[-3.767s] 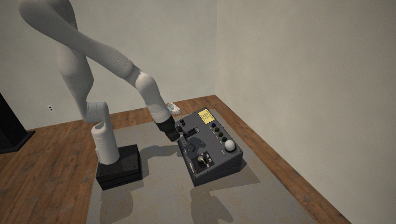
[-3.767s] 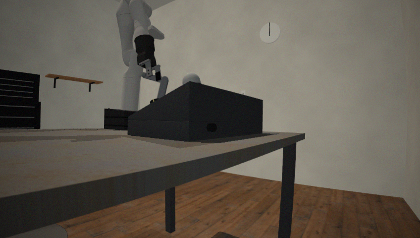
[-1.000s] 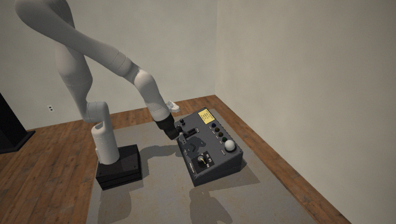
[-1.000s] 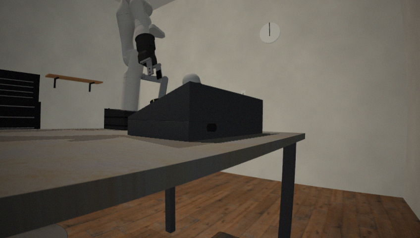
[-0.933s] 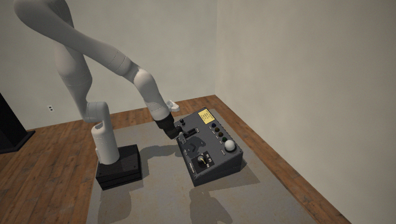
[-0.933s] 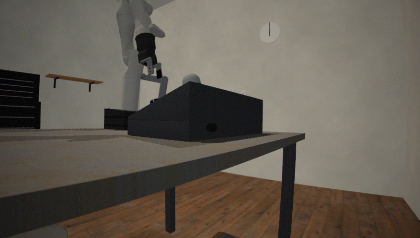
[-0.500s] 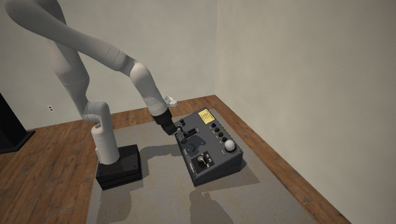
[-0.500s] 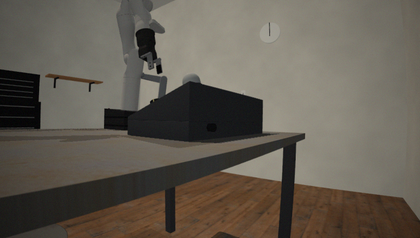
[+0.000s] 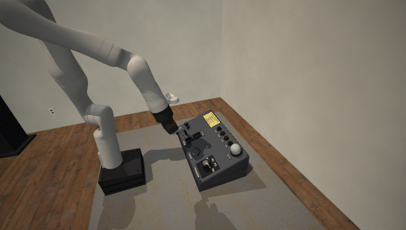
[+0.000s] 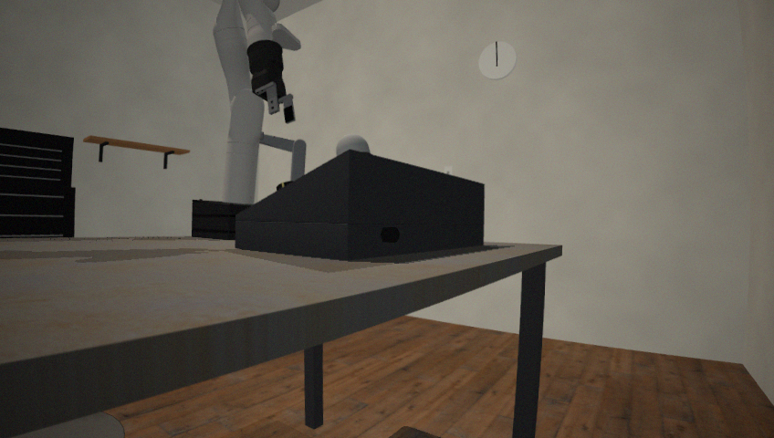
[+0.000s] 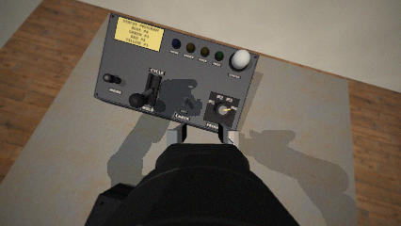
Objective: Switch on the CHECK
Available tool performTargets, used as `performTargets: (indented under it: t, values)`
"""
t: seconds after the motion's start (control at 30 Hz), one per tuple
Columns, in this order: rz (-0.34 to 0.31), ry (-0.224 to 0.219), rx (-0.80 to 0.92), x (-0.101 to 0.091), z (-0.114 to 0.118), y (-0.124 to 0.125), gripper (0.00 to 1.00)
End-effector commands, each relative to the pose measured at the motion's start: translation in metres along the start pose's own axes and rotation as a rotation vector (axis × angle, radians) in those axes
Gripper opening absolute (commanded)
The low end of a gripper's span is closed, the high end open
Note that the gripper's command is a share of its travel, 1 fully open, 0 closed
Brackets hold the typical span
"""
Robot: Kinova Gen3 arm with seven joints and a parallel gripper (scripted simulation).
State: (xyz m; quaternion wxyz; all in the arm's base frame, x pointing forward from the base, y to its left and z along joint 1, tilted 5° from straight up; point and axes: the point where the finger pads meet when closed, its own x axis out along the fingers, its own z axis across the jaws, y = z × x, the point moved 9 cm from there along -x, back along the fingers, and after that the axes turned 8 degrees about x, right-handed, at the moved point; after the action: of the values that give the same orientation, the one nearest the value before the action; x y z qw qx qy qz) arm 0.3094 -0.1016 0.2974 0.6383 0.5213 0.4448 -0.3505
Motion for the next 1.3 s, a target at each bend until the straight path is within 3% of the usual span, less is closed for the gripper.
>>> performTargets:
  t: [0.0, 0.37, 0.8, 1.03, 1.27]
  values:
    - [0.006, -0.007, 0.024, -0.007, 0.007, -0.003, 1.0]
    - [0.006, -0.007, 0.024, -0.023, 0.008, -0.003, 1.0]
    - [0.006, -0.006, 0.025, -0.024, 0.008, -0.003, 1.0]
    - [0.004, 0.002, 0.038, -0.018, 0.004, 0.0, 1.0]
    - [-0.004, 0.025, 0.09, 0.005, -0.01, 0.01, 1.0]
